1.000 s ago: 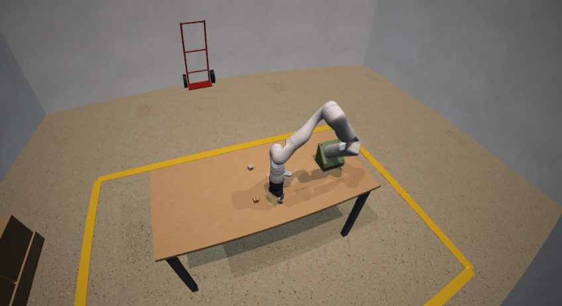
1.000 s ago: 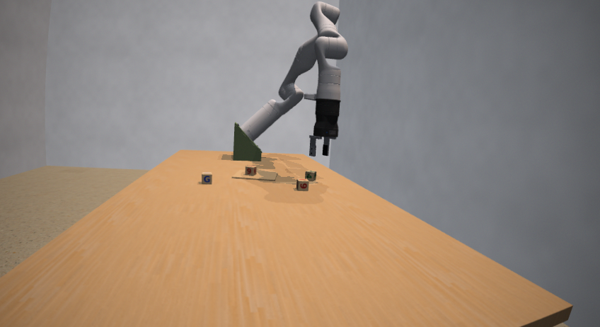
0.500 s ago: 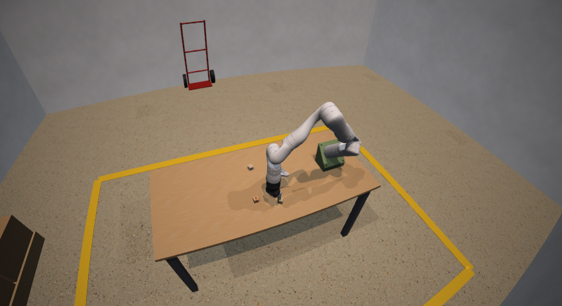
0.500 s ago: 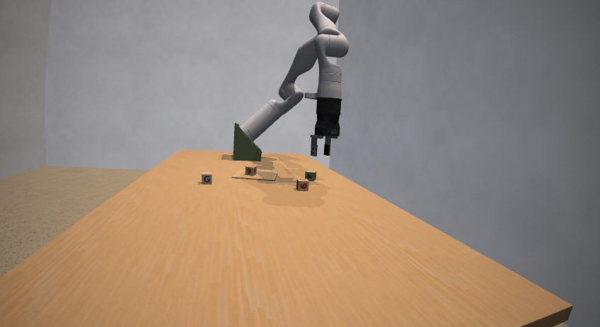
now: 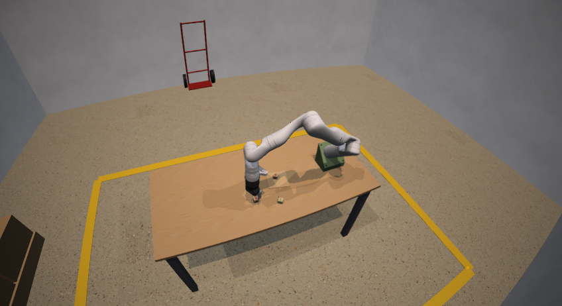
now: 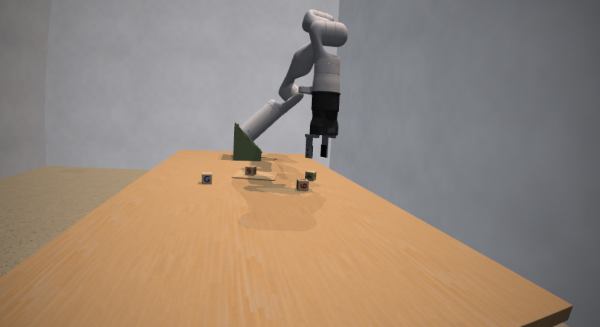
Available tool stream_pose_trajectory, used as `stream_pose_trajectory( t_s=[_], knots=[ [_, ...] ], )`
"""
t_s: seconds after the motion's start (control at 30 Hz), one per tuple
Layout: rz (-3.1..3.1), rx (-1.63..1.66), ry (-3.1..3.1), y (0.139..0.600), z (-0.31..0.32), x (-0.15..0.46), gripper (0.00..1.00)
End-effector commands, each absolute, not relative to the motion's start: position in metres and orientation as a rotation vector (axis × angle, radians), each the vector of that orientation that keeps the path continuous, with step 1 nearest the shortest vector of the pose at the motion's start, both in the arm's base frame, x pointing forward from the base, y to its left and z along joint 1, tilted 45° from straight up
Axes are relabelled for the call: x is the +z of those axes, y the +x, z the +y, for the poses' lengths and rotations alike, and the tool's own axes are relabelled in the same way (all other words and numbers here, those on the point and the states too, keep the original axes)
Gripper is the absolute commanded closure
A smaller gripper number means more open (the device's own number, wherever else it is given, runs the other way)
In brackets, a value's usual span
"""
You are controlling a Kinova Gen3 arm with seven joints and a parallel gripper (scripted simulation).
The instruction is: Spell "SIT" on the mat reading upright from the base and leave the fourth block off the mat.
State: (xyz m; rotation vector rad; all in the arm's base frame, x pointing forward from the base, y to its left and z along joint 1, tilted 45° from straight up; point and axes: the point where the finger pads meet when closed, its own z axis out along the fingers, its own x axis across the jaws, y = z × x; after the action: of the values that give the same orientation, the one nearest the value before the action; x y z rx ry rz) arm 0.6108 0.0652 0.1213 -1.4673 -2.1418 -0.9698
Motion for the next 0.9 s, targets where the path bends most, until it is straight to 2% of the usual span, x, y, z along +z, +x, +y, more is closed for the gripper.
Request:
stream_pose_trajectory(
  t_s=[0.0, 0.87],
  knots=[
    [-2.131, -0.947, -1.475, 0.6219, 0.062, 0.1062, 0.0],
    [-2.137, -0.944, -1.478, 0.6287, 0.0581, 0.1033, 0.0]
  ],
)
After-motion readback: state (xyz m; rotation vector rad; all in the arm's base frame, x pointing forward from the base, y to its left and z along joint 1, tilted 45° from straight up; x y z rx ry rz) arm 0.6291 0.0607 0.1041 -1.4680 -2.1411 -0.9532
